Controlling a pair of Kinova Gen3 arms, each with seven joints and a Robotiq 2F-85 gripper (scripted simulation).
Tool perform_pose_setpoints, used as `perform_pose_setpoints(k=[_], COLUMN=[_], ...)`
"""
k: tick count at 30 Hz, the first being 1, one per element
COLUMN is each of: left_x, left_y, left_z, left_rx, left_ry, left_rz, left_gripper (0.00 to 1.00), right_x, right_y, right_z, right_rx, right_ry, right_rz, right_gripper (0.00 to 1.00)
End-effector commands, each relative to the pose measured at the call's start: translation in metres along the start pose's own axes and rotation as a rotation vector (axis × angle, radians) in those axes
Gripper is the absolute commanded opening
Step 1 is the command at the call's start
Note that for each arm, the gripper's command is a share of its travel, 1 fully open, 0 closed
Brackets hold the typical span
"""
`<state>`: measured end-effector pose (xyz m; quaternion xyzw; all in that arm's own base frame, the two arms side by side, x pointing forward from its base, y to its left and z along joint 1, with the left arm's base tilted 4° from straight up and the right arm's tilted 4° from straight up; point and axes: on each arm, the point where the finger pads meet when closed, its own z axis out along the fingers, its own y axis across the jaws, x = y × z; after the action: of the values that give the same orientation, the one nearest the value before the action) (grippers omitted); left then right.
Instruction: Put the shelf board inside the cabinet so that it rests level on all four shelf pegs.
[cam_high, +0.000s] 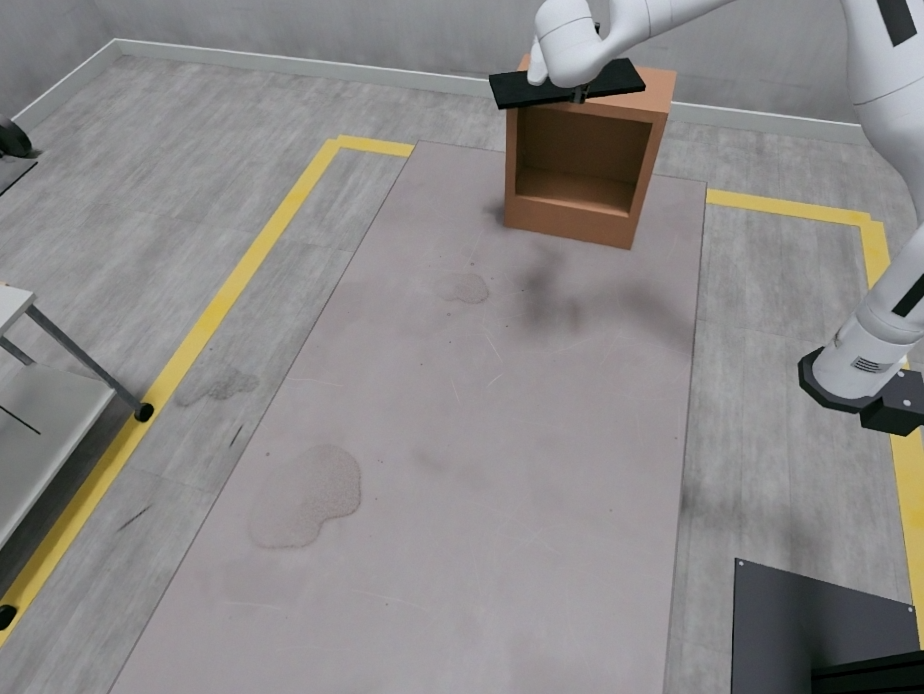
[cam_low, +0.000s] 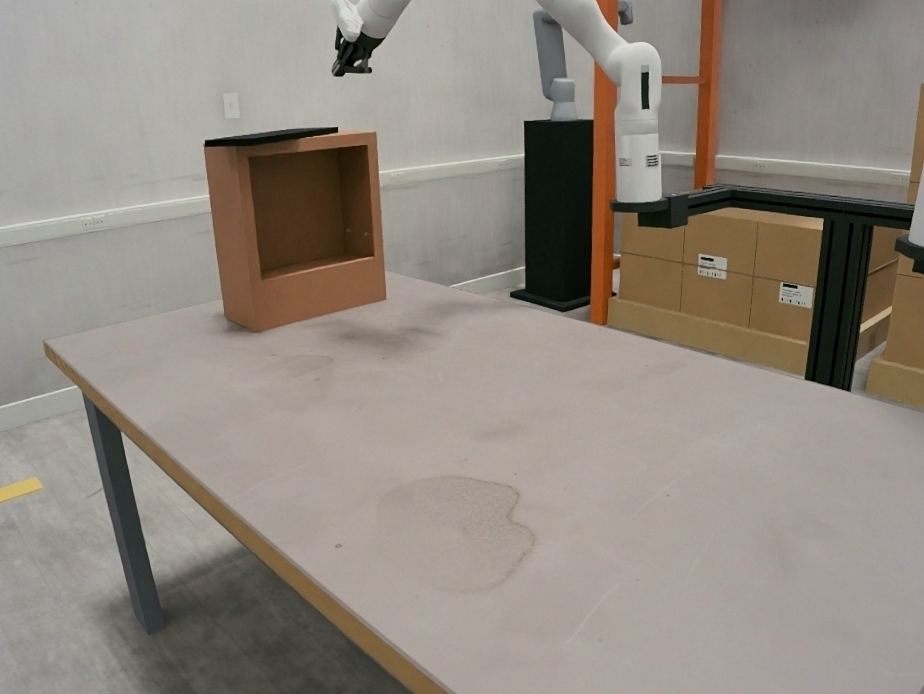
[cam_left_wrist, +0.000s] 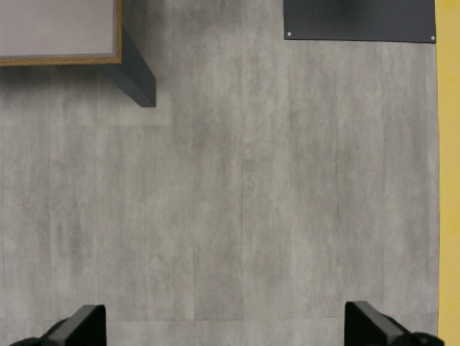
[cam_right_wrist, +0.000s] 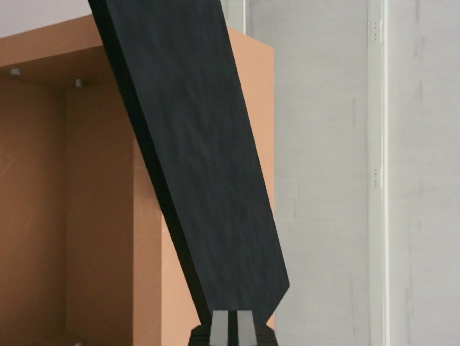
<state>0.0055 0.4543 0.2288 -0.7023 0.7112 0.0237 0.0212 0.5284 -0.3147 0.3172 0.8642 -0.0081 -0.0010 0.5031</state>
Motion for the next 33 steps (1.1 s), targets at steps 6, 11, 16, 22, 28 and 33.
perform_pose_setpoints(k=[6, 11, 16, 22, 28, 33], left_x=[-0.0003, -0.0003, -0.0003, -0.0003, -0.0003, -0.0003], left_y=[0.0001, 0.0001, 0.0001, 0.0001, 0.0001, 0.0001], left_z=[-0.0007, -0.0007, -0.0007, -0.0007, -0.0007, -0.0007], left_rx=[0.000, 0.000, 0.000, 0.000, 0.000, 0.000], left_ry=[-0.002, -0.002, -0.002, -0.002, -0.002, -0.002], left_rz=[0.000, 0.000, 0.000, 0.000, 0.000, 0.000], left_gripper=[1.000, 1.000, 1.000, 1.000, 1.000, 1.000], right_x=[0.0001, 0.0000, -0.0003, -0.0004, 0.0001, -0.0004], right_y=[0.0016, 0.0016, 0.0016, 0.0018, 0.0024, 0.0025], right_z=[-0.0003, -0.0001, 0.0007, 0.0018, 0.0021, 0.0041], right_rx=[0.000, 0.006, 0.029, 0.087, 0.145, 0.233], right_ry=[0.001, 0.001, -0.001, -0.002, 0.001, -0.002], right_rz=[0.002, 0.002, 0.002, 0.001, 0.002, 0.001], right_gripper=[0.099, 0.099, 0.099, 0.099, 0.099, 0.099])
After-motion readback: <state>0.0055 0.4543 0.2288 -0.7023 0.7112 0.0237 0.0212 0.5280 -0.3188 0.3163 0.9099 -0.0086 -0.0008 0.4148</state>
